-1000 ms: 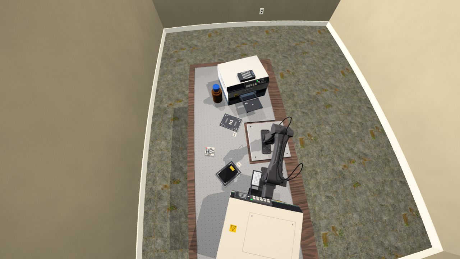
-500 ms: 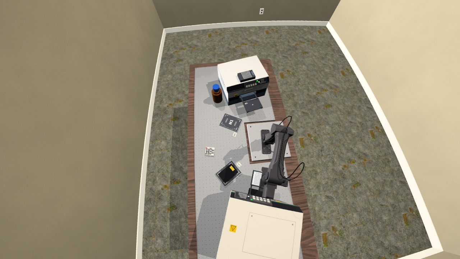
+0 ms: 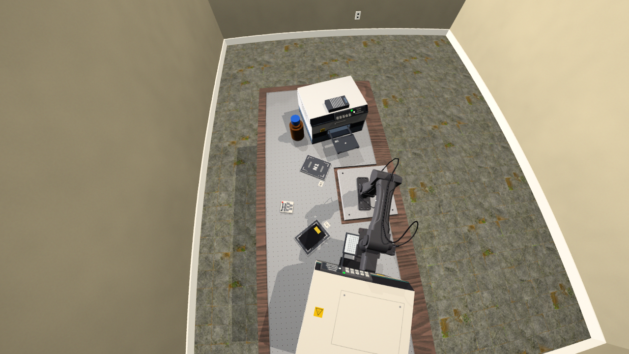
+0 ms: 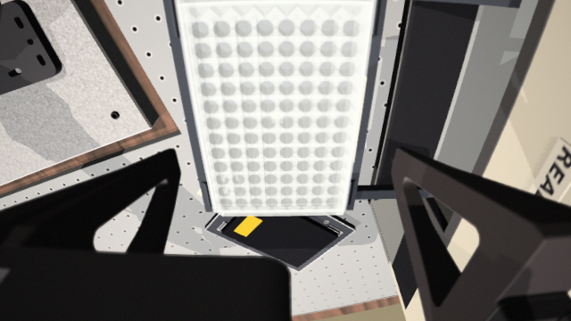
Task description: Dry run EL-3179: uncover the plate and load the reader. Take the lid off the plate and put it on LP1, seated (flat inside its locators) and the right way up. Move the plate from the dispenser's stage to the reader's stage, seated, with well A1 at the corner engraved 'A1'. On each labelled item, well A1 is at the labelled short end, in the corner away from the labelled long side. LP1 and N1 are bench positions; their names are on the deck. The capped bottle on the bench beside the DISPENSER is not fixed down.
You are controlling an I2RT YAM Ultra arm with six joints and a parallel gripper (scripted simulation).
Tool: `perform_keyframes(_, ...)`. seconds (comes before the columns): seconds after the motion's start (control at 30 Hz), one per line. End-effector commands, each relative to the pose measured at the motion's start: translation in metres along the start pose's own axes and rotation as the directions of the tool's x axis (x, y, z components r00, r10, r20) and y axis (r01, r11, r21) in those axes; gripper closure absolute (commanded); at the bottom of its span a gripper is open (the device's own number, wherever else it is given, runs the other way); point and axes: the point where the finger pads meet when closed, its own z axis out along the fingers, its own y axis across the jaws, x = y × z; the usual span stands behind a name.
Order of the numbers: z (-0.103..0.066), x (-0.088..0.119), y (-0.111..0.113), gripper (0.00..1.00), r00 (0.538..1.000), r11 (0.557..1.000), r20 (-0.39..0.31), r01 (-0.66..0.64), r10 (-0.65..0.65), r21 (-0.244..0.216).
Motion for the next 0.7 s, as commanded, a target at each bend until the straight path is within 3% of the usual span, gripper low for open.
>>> perform_keyframes(0.0, -0.0097, -0.0018, 0.0012, 0.00, 1.000, 1.000, 0.005, -0.005, 0.005, -0.009)
perform_keyframes(0.67, -0.0097, -0.0005, 0.0031, 0.00, 1.000, 1.000, 0.001, -0.002, 0.002, -0.004)
